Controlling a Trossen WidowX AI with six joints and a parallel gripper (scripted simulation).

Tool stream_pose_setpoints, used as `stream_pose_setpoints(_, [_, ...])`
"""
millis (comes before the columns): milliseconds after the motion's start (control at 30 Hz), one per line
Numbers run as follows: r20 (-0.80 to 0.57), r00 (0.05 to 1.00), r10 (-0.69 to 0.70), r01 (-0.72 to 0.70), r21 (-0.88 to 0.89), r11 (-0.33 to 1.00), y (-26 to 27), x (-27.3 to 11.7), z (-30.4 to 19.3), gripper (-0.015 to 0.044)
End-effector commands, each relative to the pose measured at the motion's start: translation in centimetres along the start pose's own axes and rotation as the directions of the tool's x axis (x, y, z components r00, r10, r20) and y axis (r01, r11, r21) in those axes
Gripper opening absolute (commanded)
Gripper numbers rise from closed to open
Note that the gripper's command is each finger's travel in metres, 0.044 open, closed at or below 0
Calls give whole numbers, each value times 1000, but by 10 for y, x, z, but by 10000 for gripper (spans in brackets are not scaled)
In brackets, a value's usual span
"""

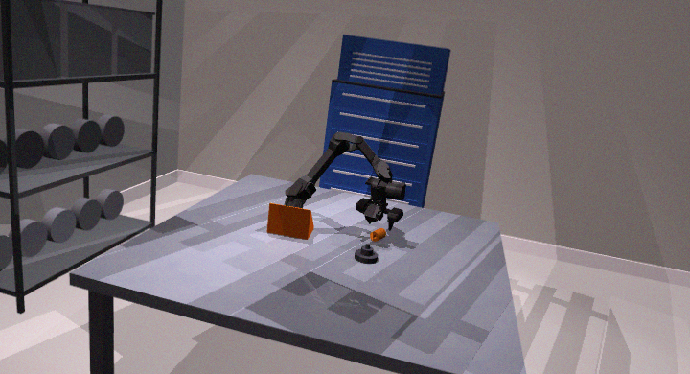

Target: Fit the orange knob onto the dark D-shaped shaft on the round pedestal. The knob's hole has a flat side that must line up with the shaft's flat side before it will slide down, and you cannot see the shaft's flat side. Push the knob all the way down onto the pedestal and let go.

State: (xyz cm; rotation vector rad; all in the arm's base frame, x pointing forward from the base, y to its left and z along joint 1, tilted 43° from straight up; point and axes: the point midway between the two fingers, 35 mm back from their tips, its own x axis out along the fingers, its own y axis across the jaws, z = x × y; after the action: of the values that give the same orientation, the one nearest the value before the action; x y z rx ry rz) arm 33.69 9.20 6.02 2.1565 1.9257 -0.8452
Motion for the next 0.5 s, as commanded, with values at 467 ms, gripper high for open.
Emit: stream_pose_setpoints(467, [-5,1000,-9,9,14,1000,-3,29,11,440])
